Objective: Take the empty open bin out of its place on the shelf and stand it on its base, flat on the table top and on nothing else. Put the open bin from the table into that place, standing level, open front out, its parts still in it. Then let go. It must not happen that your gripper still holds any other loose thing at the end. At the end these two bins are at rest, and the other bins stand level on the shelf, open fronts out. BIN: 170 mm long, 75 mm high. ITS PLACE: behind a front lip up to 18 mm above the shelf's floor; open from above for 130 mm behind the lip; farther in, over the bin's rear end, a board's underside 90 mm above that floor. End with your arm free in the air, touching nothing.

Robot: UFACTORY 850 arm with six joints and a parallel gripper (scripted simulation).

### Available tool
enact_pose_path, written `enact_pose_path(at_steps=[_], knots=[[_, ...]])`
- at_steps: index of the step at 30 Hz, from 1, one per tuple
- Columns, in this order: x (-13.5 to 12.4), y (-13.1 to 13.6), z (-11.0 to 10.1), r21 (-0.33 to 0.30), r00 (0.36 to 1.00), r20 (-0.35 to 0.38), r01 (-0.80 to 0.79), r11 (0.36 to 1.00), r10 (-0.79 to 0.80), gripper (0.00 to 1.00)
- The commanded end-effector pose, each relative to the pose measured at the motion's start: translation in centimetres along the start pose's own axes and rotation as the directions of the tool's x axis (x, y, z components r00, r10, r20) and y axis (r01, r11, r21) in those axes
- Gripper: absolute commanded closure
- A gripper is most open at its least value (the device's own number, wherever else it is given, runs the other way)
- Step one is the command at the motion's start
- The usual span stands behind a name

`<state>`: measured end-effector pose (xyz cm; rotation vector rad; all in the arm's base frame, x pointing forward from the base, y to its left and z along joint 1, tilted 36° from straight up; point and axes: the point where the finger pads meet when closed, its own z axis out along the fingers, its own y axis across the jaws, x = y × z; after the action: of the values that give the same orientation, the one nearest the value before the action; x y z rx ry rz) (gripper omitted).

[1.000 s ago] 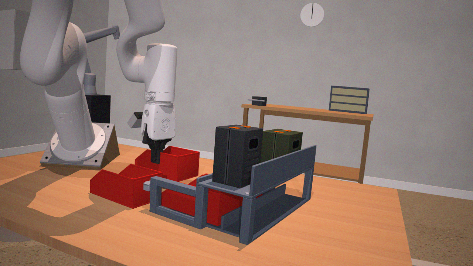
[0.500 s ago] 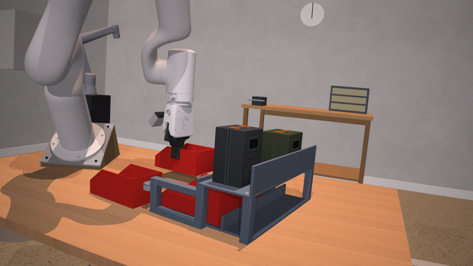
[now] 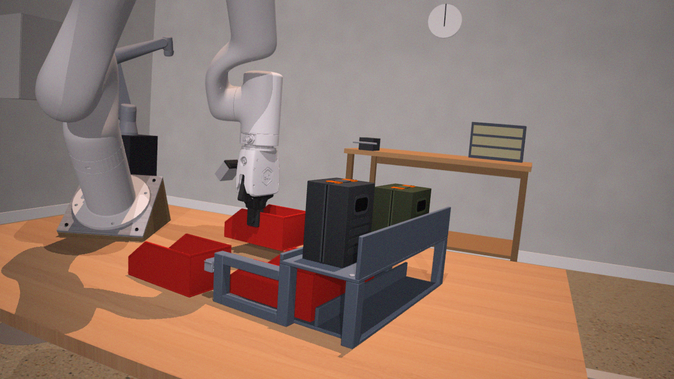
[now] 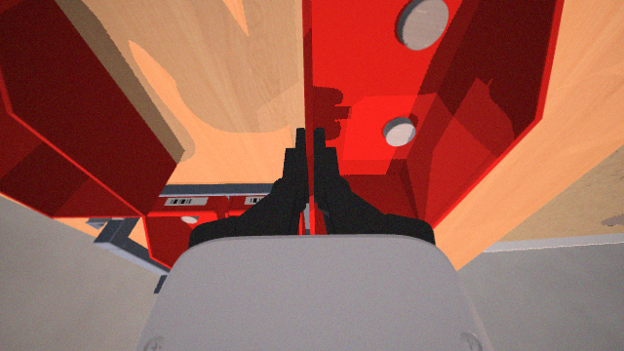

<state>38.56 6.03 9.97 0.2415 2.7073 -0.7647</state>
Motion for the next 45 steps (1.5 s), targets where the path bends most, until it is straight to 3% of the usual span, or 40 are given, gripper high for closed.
enact_pose_path(at_steps=[1,12,28,45], knots=[[-0.5,0.1,0.0,-0.001,1.0,0.001,0.0,1.0,0.0,1.0],[-3.9,0.1,0.0,-0.001,1.0,0.001,0.0,1.0,0.0,1.0],[-4.0,0.1,-0.1,-0.001,1.0,-0.004,0.0,1.0,0.0,1.0],[-4.8,0.1,-1.0,-0.002,0.977,-0.212,-0.001,1.0,0.0,1.0]])
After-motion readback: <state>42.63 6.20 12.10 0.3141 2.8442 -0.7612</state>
